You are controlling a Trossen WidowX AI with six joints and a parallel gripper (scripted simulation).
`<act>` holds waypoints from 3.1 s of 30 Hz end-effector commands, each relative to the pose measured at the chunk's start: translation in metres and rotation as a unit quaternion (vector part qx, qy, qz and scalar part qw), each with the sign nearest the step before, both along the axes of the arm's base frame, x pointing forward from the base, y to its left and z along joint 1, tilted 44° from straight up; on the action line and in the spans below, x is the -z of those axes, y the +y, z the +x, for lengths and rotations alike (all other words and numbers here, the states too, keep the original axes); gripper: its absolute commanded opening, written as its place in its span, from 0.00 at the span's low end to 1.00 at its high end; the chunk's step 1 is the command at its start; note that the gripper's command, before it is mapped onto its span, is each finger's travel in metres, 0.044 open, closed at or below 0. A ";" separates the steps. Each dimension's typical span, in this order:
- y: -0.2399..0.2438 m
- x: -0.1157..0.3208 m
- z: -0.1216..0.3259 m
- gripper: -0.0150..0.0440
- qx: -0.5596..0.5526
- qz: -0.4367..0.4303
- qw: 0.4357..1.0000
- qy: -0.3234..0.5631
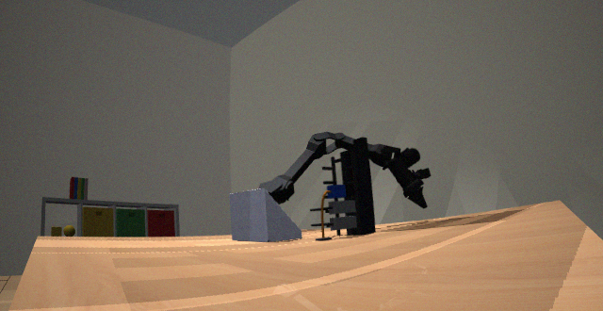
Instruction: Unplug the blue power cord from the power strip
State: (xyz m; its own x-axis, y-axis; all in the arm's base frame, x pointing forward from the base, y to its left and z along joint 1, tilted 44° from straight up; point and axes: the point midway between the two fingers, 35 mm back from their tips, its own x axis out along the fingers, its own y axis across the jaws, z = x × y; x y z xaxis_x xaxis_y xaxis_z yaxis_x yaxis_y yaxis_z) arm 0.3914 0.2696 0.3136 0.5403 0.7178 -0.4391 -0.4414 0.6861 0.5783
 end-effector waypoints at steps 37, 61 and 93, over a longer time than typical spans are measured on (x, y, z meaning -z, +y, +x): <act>-0.349 0.229 -0.074 0.53 0.455 0.175 0.614 0.621; -0.353 0.232 -0.127 0.53 0.481 0.252 0.413 0.731; -0.323 0.216 -0.120 0.53 0.480 0.253 0.413 0.732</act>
State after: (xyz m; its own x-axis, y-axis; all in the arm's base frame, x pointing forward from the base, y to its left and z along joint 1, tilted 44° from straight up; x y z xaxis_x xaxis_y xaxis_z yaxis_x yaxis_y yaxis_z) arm 0.2719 -0.0581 0.1011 0.1059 0.6761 -0.7291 0.9701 -0.2313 -0.0736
